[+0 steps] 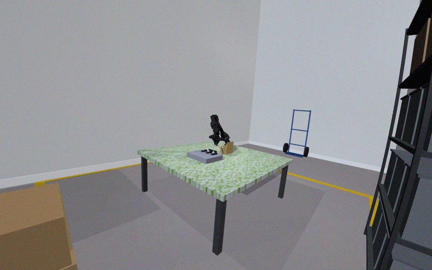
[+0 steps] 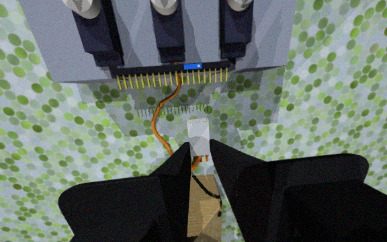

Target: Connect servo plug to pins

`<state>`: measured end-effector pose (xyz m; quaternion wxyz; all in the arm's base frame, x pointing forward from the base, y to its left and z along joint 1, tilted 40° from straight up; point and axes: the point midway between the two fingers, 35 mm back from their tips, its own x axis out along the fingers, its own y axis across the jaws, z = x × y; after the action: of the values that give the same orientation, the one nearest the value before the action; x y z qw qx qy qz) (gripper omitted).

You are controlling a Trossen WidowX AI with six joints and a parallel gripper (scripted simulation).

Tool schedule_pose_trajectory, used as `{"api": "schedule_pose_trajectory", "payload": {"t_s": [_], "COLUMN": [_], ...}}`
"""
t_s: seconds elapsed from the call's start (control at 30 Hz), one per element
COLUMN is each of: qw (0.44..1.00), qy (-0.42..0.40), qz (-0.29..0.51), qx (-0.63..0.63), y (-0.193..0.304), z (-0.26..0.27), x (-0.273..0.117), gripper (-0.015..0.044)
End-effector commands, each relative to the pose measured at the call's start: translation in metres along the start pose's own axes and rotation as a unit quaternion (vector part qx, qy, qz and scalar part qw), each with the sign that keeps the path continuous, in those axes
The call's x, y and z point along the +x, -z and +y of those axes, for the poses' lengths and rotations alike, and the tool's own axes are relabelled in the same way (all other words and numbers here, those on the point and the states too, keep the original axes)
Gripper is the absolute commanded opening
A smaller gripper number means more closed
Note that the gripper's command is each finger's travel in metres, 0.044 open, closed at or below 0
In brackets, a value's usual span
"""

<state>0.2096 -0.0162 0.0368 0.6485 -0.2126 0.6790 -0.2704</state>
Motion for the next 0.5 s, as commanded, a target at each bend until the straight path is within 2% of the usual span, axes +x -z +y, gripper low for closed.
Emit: {"api": "schedule_pose_trajectory", "payload": {"t_s": [0.0, 0.3, 0.47], "qw": [1.0, 1.0, 1.0], "qy": [-0.002, -0.001, -0.001], "qz": [0.001, 0.001, 0.001], "qx": [0.007, 0.007, 0.007], "y": [0.009, 0.009, 0.009], "z": [-0.002, -0.002, -0.002], "x": [0.004, 0.041, 0.043], "gripper": [0.0, 0.0, 0.0]}}
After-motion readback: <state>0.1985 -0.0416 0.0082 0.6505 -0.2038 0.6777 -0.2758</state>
